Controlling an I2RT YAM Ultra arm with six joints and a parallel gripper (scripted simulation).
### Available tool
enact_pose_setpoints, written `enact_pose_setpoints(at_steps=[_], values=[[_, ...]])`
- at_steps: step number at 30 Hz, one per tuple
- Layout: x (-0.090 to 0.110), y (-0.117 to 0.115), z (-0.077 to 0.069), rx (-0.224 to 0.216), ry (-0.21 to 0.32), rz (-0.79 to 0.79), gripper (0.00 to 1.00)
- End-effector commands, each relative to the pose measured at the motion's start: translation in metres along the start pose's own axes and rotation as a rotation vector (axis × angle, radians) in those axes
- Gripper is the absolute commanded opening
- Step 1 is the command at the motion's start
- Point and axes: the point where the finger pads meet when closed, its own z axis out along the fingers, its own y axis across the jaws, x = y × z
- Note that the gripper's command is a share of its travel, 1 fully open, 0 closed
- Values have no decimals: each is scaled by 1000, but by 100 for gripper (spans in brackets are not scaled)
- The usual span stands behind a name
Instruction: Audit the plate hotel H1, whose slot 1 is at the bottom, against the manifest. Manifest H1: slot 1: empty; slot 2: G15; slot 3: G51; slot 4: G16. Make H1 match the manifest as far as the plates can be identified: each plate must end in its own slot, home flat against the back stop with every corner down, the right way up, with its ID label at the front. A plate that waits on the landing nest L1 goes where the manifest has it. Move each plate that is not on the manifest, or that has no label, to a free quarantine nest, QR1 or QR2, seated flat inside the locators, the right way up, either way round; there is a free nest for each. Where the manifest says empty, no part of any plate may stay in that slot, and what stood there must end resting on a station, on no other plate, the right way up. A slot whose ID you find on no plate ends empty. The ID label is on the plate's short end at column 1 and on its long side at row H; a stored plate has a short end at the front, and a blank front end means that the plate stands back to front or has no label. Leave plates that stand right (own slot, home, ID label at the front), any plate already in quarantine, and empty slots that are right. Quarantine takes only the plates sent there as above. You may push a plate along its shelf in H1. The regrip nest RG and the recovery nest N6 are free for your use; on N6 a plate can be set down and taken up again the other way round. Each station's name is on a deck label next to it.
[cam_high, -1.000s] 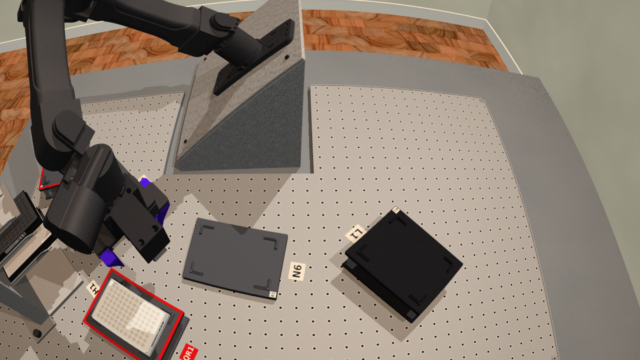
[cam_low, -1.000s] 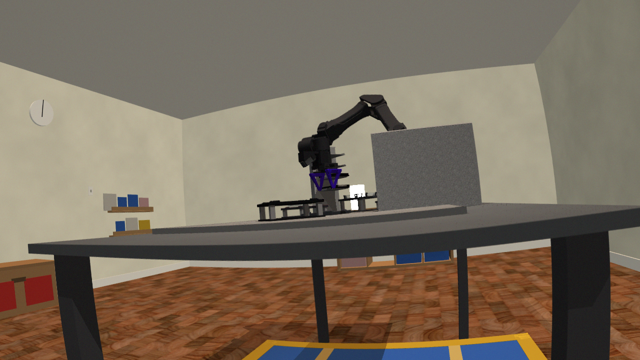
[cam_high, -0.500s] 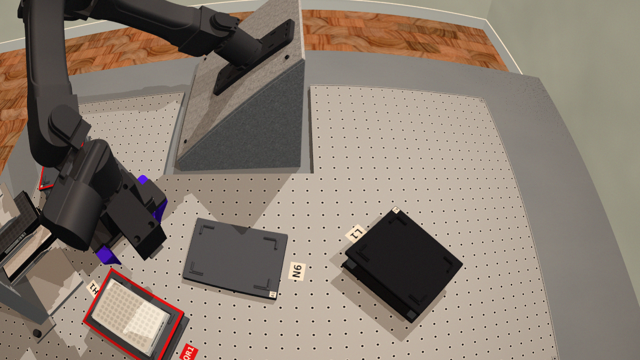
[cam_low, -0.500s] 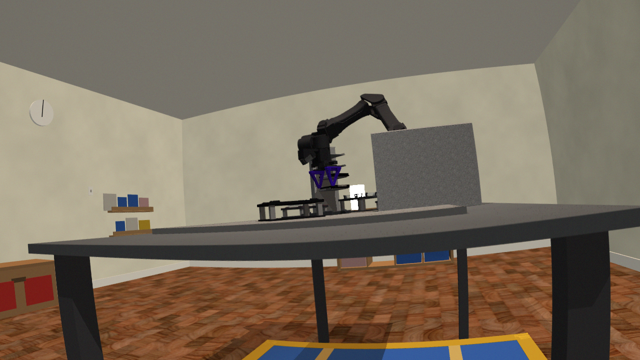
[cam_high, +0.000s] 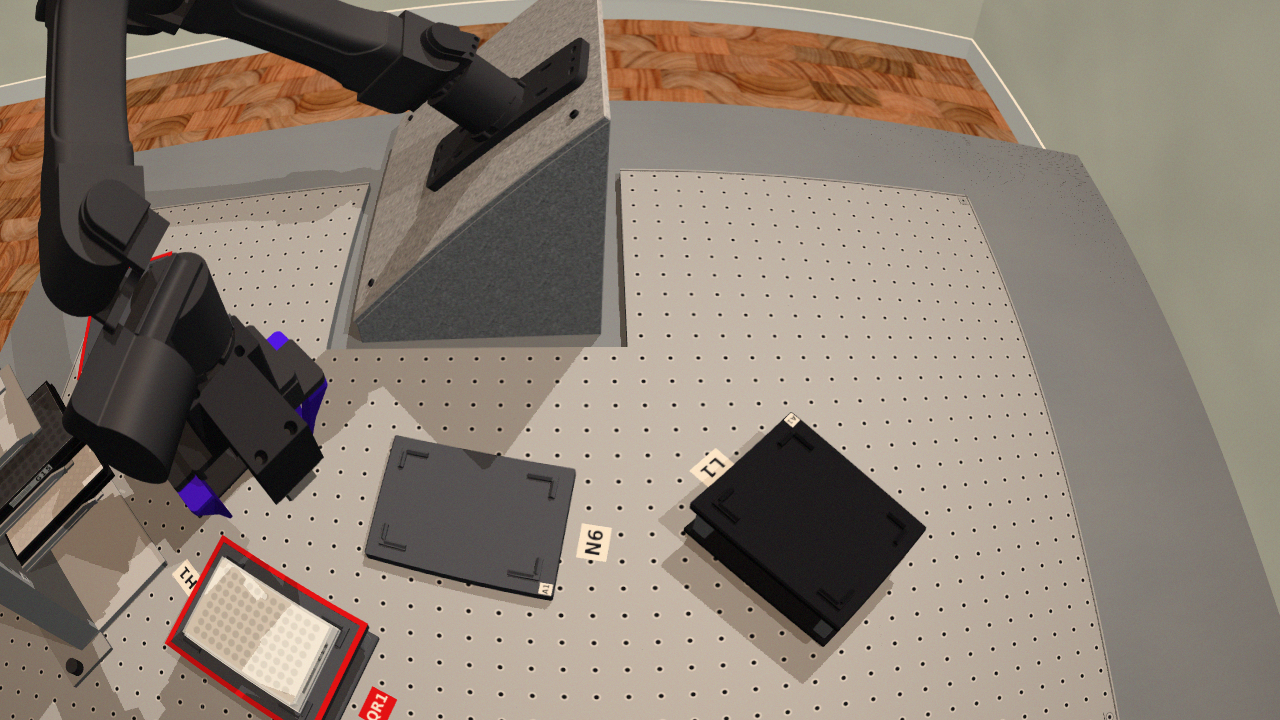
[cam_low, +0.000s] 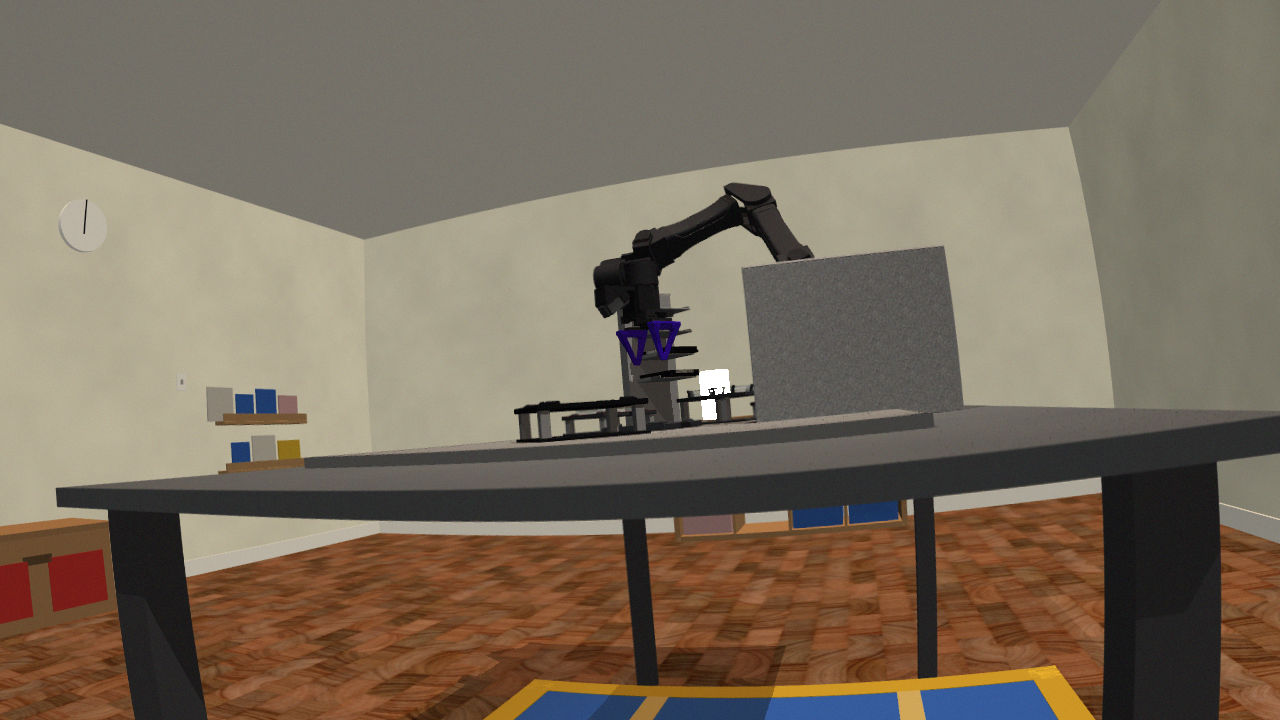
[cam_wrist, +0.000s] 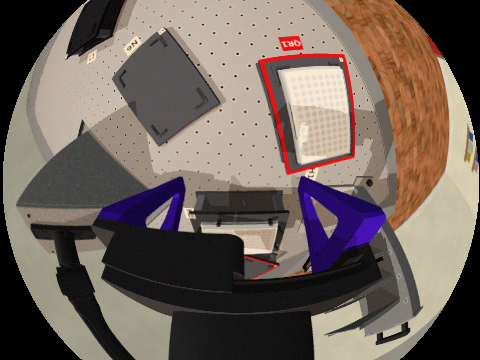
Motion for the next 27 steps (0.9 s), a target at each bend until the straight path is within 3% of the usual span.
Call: enact_pose_setpoints(at_steps=[1, 17, 27], values=[[0, 2, -7, -1, -1, -5, 100], [0, 2, -36, -1, -1, -5, 100], [0, 2, -63, -1, -2, -5, 100]])
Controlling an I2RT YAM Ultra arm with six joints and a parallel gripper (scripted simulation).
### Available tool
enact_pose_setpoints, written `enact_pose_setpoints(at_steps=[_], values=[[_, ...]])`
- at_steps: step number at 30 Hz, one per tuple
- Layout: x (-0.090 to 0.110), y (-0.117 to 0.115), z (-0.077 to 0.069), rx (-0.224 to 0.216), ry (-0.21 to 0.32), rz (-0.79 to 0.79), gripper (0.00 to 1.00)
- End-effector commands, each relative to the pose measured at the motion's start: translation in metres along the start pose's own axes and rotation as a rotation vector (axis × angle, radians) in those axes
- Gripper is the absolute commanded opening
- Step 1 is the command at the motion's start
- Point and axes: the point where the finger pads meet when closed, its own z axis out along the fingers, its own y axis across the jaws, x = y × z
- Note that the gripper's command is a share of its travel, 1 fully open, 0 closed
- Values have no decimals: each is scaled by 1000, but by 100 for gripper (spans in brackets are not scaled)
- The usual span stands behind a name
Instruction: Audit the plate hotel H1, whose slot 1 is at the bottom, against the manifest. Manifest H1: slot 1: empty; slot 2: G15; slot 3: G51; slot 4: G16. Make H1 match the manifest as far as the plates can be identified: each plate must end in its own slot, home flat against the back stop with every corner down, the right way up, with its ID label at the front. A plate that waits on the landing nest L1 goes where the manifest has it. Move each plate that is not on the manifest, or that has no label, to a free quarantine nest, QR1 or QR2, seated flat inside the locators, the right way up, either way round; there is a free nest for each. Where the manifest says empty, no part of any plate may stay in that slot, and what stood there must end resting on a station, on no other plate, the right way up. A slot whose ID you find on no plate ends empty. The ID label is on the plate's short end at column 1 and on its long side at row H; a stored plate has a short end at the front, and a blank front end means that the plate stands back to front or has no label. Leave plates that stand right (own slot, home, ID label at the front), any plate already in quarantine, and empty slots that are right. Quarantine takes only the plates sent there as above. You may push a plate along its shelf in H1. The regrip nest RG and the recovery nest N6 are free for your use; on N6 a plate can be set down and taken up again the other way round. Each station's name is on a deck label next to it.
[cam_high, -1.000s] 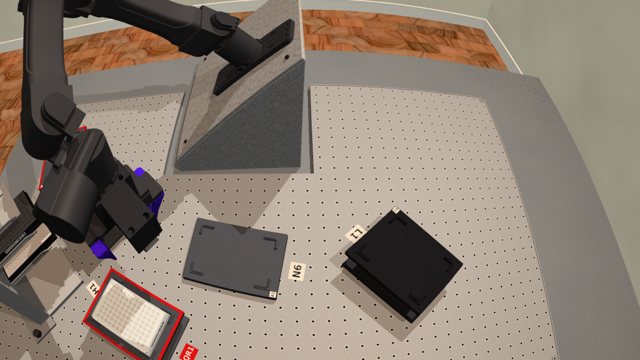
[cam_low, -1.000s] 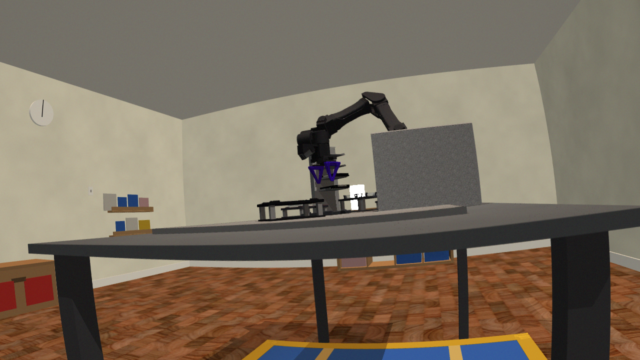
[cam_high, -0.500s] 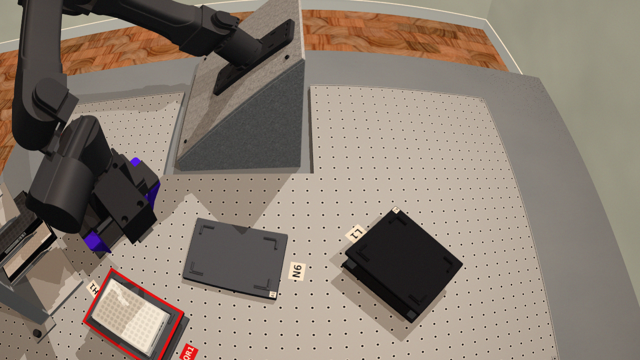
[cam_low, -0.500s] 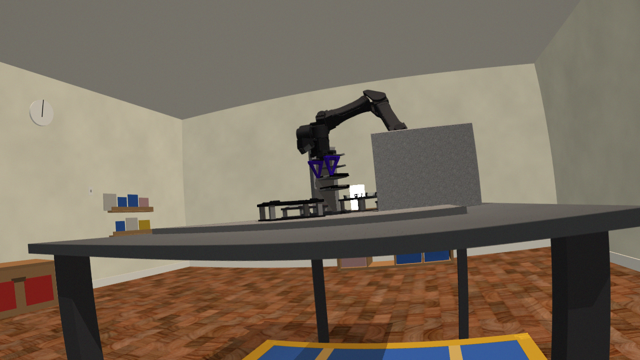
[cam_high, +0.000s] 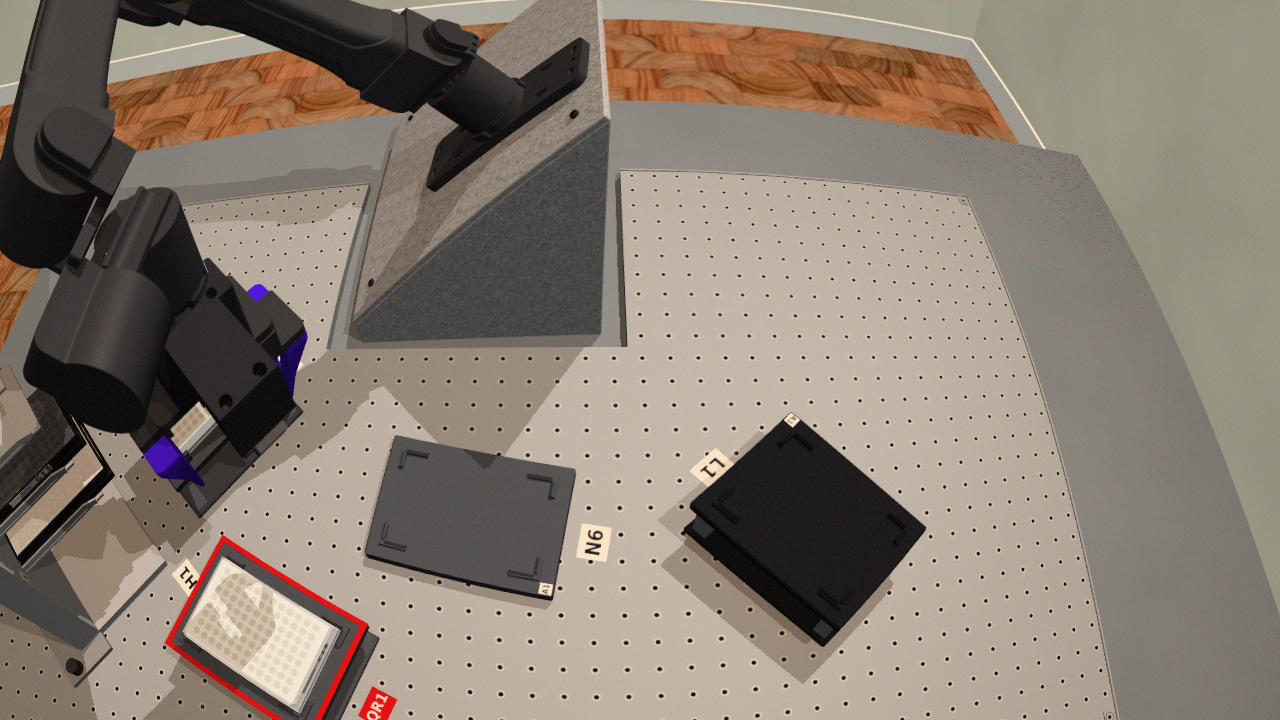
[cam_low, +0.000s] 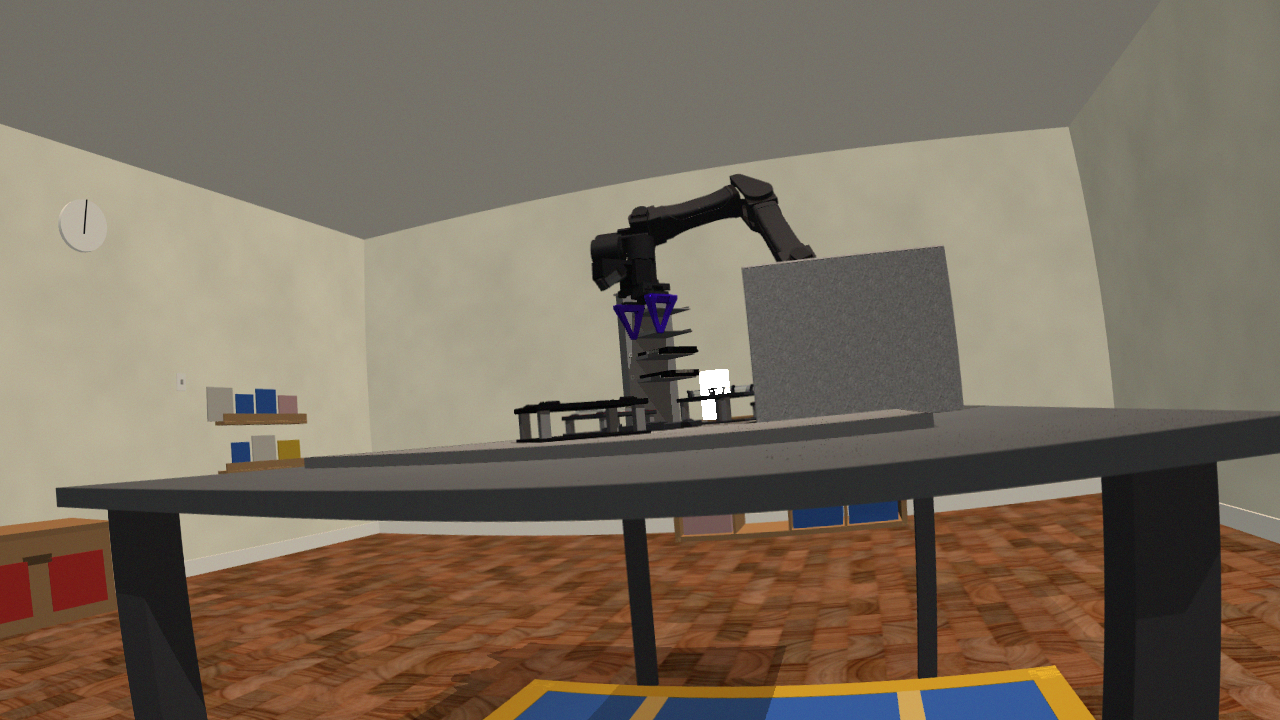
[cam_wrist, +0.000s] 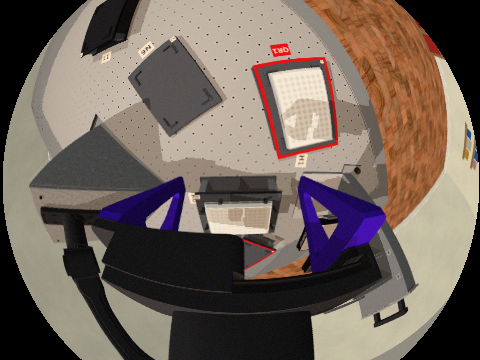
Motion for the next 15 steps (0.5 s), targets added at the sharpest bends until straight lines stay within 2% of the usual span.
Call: enact_pose_setpoints(at_steps=[1, 5, 7, 15], values=[[1, 4, -12, -5, 4, -7, 100], [1, 4, -22, -5, 4, -7, 100], [1, 4, -22, -5, 4, -7, 100], [1, 4, -44, -5, 4, -7, 100]])
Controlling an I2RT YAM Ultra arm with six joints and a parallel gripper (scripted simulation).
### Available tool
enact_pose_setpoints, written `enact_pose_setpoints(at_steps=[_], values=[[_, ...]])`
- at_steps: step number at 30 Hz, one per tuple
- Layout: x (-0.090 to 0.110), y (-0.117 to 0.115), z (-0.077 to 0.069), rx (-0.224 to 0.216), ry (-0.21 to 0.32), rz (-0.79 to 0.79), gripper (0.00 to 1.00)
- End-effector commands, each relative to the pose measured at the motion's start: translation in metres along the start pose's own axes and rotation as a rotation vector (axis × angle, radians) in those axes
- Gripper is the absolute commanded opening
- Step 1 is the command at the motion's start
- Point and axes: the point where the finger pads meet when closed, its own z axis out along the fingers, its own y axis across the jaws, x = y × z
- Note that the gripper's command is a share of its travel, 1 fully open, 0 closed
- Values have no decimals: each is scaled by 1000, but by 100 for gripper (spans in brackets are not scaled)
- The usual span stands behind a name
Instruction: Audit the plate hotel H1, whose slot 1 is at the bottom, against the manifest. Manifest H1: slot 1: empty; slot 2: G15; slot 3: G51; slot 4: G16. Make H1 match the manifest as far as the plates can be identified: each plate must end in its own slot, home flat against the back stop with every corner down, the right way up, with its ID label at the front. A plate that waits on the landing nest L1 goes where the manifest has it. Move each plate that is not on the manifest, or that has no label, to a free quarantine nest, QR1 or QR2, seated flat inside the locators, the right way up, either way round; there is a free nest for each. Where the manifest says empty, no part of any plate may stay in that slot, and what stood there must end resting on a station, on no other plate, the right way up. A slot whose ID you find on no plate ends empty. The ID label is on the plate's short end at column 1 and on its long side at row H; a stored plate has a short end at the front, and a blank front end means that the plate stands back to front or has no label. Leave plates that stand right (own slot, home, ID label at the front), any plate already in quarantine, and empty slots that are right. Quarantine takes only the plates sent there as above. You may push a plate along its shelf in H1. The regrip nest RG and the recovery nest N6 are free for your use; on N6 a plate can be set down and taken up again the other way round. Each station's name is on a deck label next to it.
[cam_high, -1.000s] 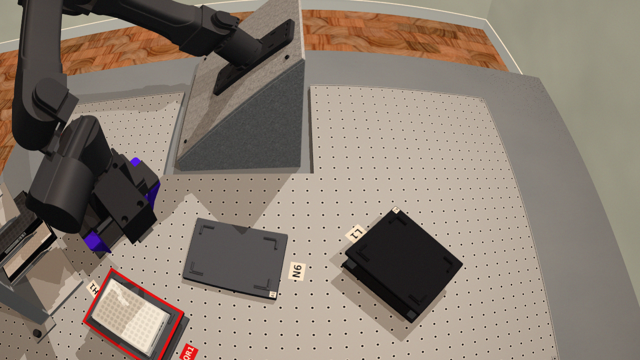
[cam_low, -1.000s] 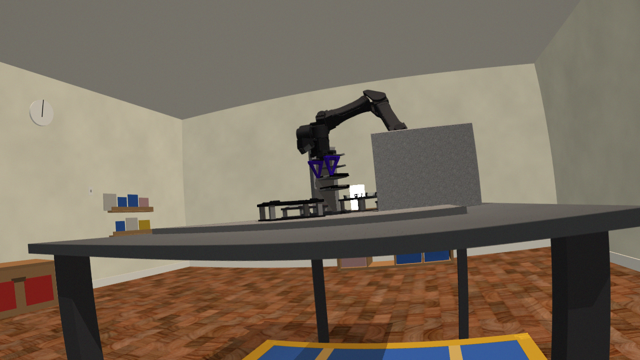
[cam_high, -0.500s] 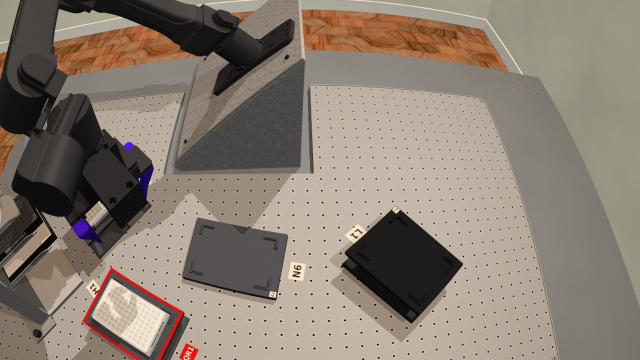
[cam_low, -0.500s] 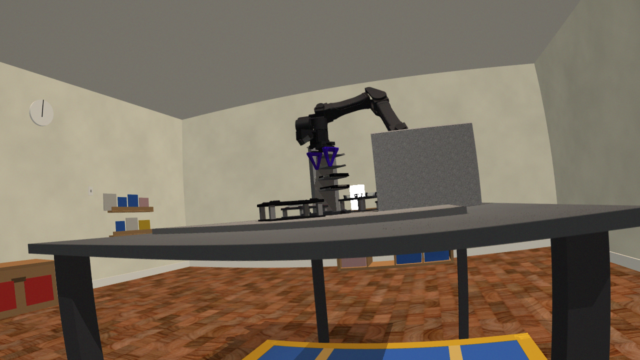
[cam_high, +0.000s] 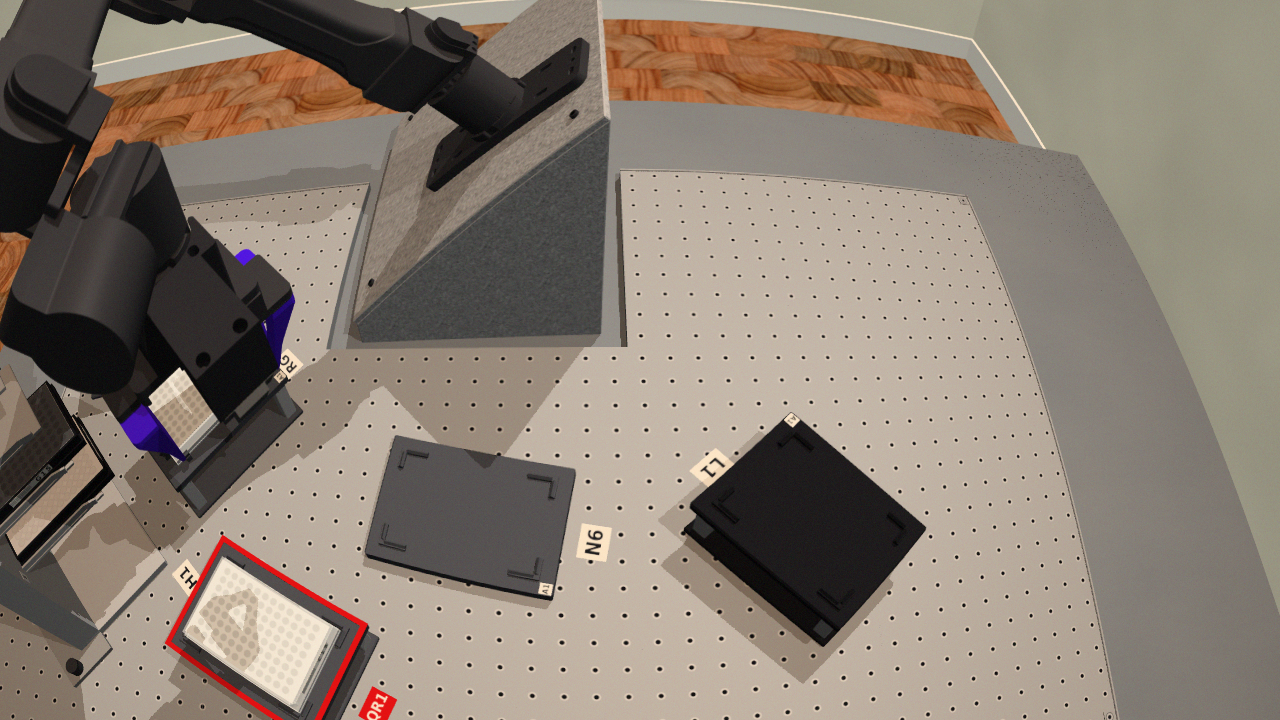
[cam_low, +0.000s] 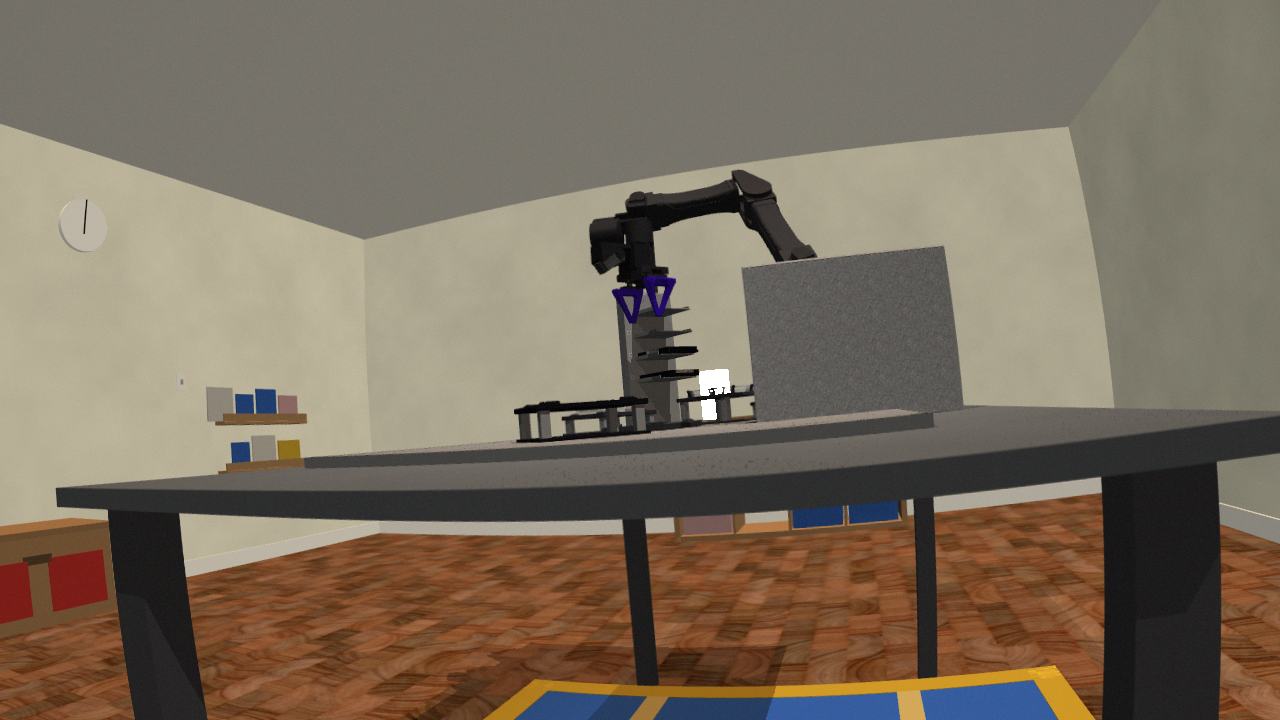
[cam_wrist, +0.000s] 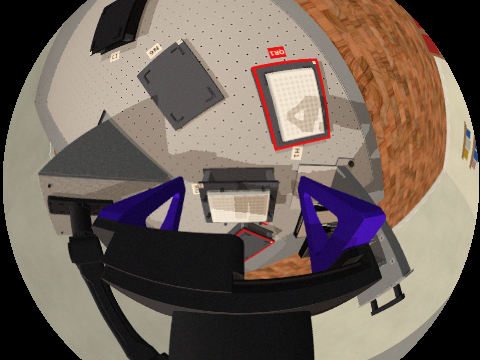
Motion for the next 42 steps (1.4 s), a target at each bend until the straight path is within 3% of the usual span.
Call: enact_pose_setpoints(at_steps=[1, 4, 9, 42], values=[[1, 4, -13, -4, 0, -6, 100], [1, 4, -21, -4, 0, -6, 100], [1, 4, -21, -4, 0, -6, 100], [102, 4, -21, -3, 3, 695, 100]])
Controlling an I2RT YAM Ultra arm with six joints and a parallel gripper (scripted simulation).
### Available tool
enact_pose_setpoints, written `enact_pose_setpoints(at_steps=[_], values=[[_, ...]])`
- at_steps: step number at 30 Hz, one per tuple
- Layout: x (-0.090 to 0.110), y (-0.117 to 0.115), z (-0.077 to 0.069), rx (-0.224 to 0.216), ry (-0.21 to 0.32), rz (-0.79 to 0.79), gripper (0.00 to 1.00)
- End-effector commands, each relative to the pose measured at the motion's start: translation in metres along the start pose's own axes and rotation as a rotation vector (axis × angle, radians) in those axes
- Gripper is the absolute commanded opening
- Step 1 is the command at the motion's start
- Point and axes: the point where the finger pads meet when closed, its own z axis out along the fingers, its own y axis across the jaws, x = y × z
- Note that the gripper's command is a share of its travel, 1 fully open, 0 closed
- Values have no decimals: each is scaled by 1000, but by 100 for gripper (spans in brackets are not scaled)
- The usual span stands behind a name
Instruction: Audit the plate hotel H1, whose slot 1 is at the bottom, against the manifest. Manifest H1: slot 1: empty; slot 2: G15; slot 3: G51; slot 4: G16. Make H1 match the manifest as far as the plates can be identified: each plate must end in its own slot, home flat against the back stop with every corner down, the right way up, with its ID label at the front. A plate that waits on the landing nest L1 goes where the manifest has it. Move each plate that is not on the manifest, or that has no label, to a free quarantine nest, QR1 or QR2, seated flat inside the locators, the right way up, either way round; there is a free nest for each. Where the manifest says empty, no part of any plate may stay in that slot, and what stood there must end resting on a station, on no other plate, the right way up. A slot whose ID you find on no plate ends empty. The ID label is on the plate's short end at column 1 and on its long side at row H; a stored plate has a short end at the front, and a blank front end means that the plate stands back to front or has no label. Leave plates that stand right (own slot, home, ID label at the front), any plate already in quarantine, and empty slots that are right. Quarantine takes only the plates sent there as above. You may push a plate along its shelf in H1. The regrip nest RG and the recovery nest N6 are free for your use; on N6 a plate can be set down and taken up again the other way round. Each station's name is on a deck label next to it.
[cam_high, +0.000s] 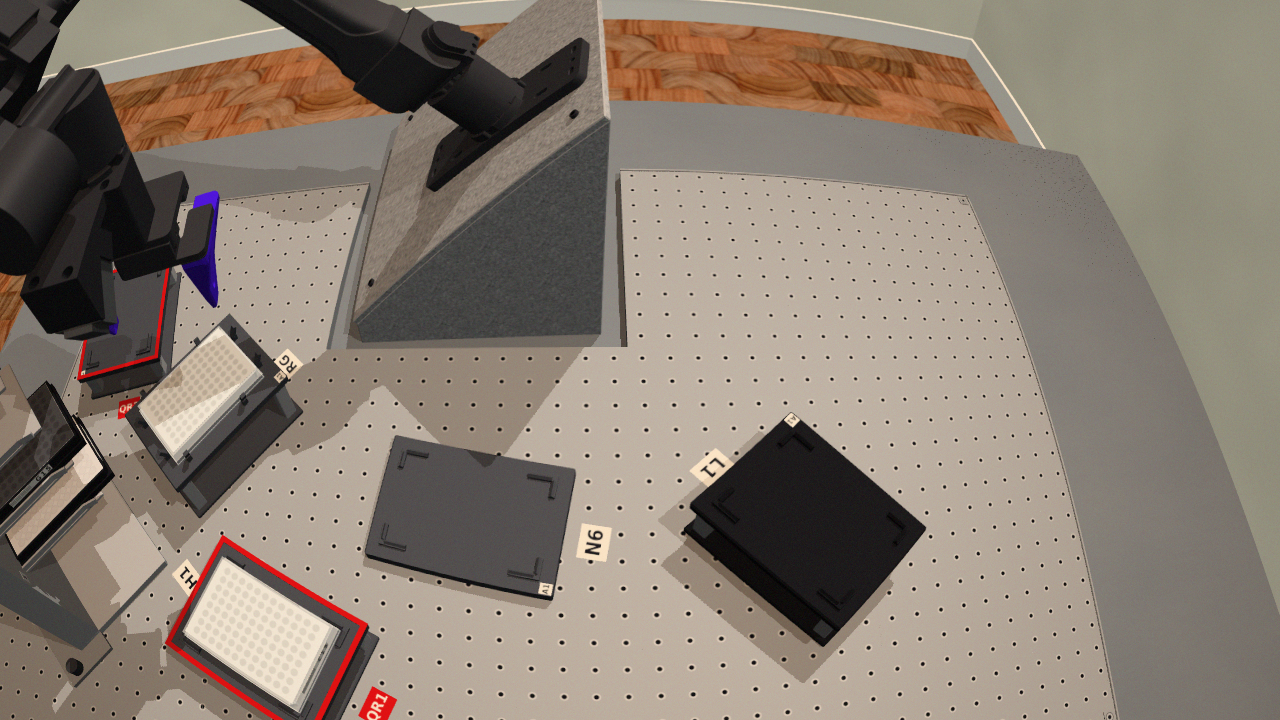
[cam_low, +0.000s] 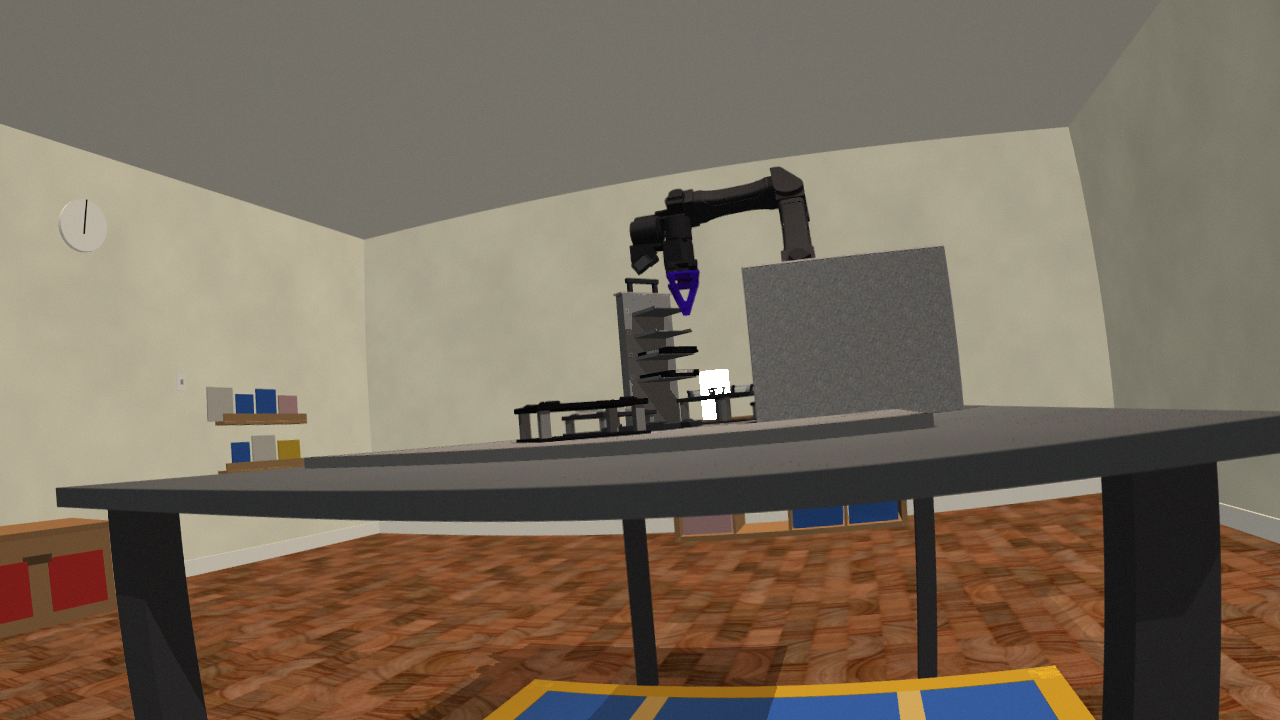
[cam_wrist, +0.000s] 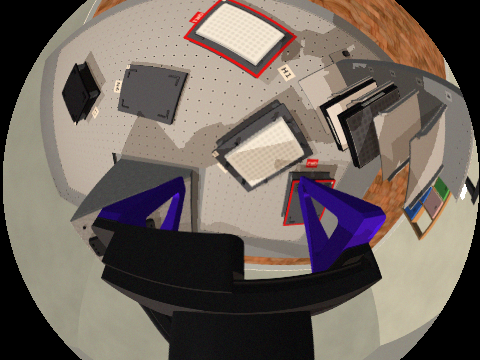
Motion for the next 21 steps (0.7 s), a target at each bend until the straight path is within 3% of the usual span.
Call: enact_pose_setpoints(at_steps=[1, 21], values=[[0, -1, -4, 3, -14, 53, 100], [48, -37, -3, 1, -14, 473, 100]])
